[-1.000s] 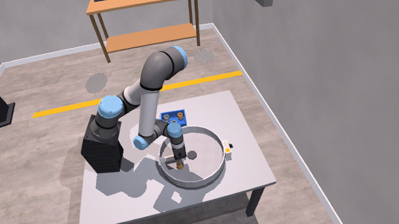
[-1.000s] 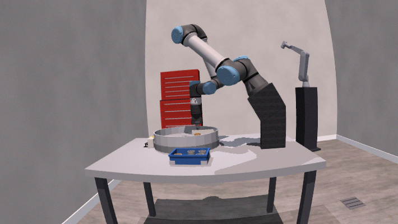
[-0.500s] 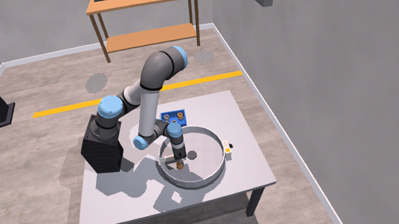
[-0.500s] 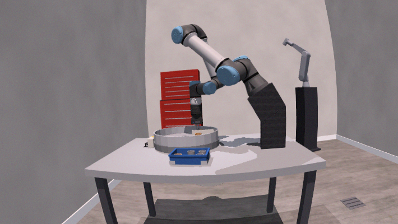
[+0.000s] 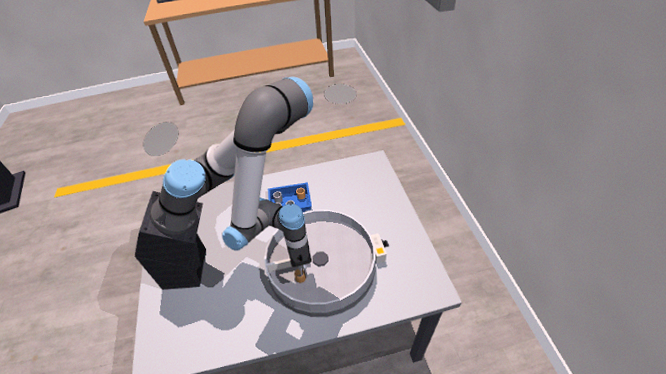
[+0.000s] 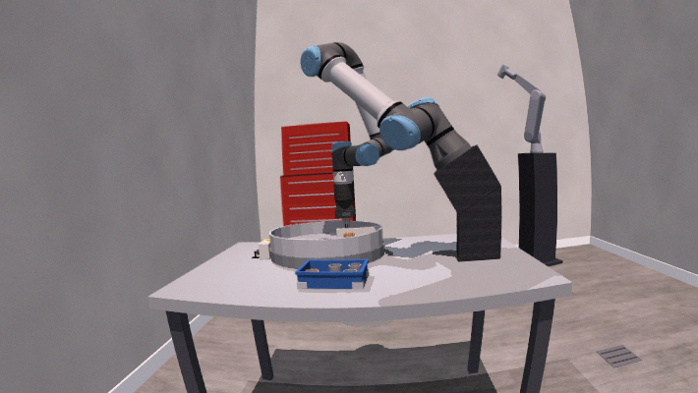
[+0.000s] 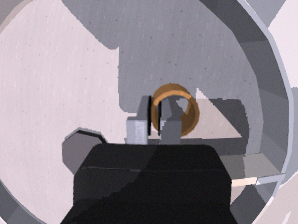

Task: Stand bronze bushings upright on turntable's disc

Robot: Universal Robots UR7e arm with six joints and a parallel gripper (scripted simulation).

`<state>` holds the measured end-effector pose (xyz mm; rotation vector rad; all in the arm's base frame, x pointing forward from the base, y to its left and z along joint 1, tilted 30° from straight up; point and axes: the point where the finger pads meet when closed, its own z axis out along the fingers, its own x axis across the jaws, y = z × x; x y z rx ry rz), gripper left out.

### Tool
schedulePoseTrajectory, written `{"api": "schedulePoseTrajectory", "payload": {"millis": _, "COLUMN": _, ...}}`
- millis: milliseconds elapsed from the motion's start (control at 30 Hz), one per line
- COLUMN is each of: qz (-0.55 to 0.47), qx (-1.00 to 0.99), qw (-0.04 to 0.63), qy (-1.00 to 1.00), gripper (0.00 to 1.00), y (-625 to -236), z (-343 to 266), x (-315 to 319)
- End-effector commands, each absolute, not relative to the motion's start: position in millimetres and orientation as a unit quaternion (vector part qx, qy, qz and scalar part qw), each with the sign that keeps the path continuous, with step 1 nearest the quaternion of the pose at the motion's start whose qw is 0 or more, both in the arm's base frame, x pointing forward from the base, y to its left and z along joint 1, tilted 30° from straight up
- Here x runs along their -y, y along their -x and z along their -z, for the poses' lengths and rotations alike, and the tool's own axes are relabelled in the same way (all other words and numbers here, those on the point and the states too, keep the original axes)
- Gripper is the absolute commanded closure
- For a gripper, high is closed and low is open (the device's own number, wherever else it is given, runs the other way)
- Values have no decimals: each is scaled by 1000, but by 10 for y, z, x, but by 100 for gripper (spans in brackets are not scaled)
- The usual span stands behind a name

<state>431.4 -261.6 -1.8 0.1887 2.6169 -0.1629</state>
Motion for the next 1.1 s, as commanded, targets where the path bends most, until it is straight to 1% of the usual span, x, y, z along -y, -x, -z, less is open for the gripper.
{"api": "schedulePoseTrajectory", "payload": {"millis": 0, "qz": 61, "qx": -963, "qw": 254, "qy": -69, "gripper": 100, "y": -4329, "z": 13, "x": 2626}}
{"api": "schedulePoseTrajectory", "payload": {"millis": 67, "qz": 61, "qx": -963, "qw": 254, "qy": -69, "gripper": 100, "y": -4329, "z": 13, "x": 2626}}
{"api": "schedulePoseTrajectory", "payload": {"millis": 100, "qz": 61, "qx": -963, "qw": 254, "qy": -69, "gripper": 62, "y": -4329, "z": 13, "x": 2626}}
{"api": "schedulePoseTrajectory", "payload": {"millis": 1067, "qz": 61, "qx": -963, "qw": 254, "qy": -69, "gripper": 62, "y": -4329, "z": 13, "x": 2626}}
